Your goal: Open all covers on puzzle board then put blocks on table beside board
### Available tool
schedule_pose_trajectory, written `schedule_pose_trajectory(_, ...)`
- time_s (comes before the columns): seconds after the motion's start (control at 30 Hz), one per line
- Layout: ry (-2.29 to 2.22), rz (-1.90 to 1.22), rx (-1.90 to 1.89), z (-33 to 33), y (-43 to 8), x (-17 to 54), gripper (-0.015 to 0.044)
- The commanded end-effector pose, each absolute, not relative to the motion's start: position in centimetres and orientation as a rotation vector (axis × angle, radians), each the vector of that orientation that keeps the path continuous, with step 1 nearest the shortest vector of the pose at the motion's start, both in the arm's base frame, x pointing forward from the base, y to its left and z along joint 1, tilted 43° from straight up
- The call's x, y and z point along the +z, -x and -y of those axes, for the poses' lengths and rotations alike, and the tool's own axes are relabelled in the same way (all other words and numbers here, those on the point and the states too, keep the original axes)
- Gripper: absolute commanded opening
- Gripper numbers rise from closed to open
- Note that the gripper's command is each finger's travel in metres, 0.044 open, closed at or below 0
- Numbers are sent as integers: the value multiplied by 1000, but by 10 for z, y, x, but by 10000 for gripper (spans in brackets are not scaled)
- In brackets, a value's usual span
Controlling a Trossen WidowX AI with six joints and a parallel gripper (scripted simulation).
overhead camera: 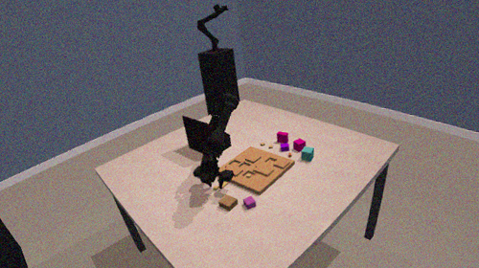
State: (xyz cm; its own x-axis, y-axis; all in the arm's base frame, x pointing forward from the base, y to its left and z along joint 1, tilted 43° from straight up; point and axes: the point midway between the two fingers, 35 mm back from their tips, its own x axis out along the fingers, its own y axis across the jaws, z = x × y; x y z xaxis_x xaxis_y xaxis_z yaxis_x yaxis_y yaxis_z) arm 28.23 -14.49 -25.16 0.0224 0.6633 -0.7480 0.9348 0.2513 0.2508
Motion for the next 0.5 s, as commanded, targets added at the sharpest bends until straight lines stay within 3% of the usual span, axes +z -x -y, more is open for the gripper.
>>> schedule_pose_trajectory(0.0, -1484, -1711, -422, 146, -283, -251, 342)
schedule_pose_trajectory(0.13, -1484, -1711, -422, 147, -283, -250, 440)
schedule_pose_trajectory(0.47, -1485, -1711, -424, 168, -283, -227, 440)
